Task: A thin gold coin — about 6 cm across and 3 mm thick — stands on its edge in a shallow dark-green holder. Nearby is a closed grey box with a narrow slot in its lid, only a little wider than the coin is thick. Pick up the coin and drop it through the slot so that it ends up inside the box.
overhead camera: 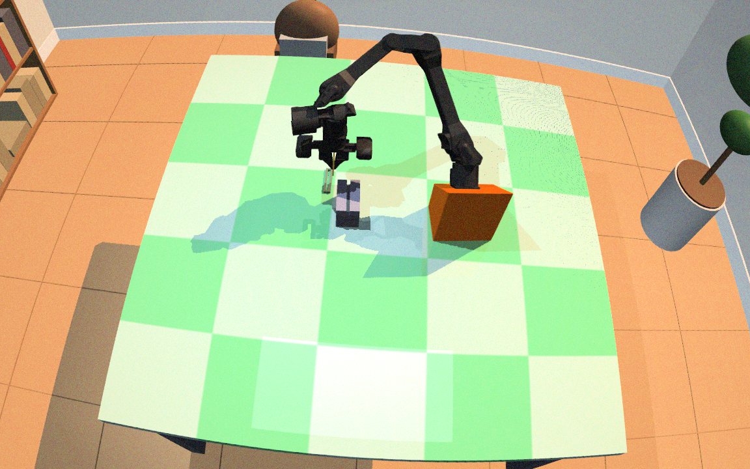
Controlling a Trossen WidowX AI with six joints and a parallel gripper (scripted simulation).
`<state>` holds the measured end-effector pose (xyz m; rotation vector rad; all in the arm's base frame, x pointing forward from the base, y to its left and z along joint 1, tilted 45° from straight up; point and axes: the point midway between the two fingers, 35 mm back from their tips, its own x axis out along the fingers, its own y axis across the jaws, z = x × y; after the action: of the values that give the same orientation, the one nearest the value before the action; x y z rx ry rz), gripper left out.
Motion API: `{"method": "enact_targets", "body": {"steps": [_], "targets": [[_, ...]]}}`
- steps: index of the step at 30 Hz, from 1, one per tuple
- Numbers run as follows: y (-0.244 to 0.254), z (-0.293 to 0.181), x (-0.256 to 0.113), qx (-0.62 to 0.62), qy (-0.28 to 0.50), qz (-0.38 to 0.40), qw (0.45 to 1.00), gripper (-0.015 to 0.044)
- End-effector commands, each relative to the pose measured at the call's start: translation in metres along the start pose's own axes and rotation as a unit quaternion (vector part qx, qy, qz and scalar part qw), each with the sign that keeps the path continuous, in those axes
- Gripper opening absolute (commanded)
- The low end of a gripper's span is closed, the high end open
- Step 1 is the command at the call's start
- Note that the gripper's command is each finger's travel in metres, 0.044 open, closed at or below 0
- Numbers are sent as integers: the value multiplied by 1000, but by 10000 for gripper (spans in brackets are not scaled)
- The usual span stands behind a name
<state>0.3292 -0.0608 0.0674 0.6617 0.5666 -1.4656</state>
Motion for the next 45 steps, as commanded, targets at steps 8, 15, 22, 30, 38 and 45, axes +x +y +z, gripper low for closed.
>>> {"method": "enact_targets", "body": {"steps": [8, 15, 22, 30, 38, 45], "targets": [[-15, -25, 2, 0, 2, -3, 1000, 0], [-24, -40, 2, 0, 1, -3, 1000, 0], [-35, -53, 2, 0, 0, -4, 1000, 0], [-38, -57, 1, -1, -2, -2, 1000, 0], [-37, -57, 1, -2, -2, -1, 1000, 0], [-40, -60, 3, 1, -2, -1, 1000, 0]]}}
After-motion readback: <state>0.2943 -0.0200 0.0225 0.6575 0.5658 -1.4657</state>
